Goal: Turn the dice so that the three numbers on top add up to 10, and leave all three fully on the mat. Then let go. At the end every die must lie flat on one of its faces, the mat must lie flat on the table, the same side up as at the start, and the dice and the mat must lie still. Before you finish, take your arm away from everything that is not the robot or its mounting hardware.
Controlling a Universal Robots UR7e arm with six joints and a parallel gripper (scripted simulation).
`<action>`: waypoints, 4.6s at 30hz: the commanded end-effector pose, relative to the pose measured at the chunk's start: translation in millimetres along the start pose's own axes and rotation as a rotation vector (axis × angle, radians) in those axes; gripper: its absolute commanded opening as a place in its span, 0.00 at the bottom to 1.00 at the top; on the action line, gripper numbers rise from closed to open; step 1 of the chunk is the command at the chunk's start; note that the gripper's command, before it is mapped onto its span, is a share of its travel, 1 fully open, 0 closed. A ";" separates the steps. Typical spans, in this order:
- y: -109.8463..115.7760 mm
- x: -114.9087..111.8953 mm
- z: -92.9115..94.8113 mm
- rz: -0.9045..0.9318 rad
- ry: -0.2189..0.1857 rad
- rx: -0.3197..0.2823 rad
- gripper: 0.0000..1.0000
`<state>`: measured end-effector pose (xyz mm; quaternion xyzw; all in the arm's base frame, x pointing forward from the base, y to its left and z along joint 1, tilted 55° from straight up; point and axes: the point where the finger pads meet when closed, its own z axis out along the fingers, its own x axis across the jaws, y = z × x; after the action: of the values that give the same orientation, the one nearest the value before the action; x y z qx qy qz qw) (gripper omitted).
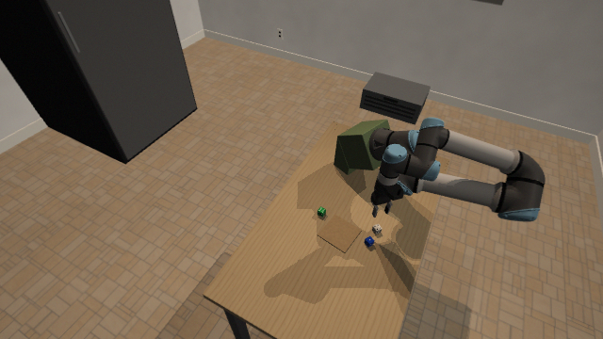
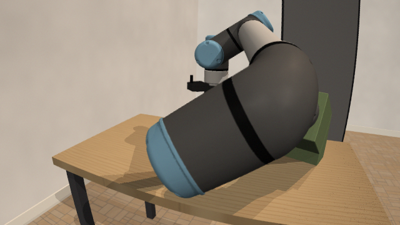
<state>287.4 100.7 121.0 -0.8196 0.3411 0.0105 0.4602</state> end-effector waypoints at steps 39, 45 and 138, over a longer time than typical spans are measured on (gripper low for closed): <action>-61.2 60.8 -30.2 -0.269 0.007 0.006 1.00; -61.2 60.8 -30.2 -0.269 0.007 0.006 1.00; -61.5 60.9 41.8 -0.269 0.007 0.006 0.87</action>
<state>378.3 114.5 127.5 -0.8565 0.2297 -0.0550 0.4590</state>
